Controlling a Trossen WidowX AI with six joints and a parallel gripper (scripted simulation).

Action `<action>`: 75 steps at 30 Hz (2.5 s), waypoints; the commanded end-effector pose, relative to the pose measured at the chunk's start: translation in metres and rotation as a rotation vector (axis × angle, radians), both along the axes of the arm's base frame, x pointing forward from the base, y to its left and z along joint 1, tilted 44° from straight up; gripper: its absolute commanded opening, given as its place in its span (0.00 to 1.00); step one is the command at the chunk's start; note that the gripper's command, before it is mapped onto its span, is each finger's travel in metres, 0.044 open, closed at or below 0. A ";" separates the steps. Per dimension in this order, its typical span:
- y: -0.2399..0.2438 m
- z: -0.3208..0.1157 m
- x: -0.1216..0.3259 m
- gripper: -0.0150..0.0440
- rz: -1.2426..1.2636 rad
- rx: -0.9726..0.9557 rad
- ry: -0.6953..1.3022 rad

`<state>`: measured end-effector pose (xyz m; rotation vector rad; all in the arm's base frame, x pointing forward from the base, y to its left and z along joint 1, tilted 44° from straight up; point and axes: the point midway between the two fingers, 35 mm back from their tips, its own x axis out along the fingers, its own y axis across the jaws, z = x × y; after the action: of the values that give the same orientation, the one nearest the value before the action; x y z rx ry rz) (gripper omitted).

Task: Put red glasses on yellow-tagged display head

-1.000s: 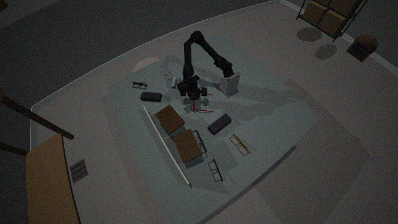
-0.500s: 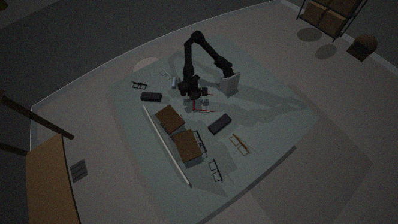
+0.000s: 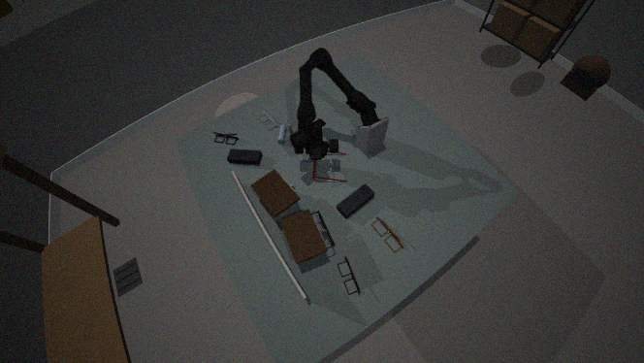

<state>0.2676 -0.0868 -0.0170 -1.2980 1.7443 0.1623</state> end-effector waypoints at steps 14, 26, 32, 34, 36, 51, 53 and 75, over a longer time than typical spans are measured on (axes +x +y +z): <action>0.020 0.029 0.011 0.59 0.009 -0.003 -0.019; 0.027 0.032 0.003 0.49 -0.016 0.001 -0.033; 0.025 0.030 0.003 0.49 -0.016 0.001 -0.033; 0.023 0.027 0.004 0.49 -0.016 0.002 -0.033; 0.021 0.025 0.004 0.49 -0.016 0.002 -0.033; 0.004 0.007 0.005 0.49 -0.015 0.002 -0.033; 0.002 0.004 0.005 0.49 -0.015 0.002 -0.033; -0.013 -0.009 0.005 0.40 -0.019 0.003 -0.043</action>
<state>0.2721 -0.0995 -0.0267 -1.2742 1.7198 0.1269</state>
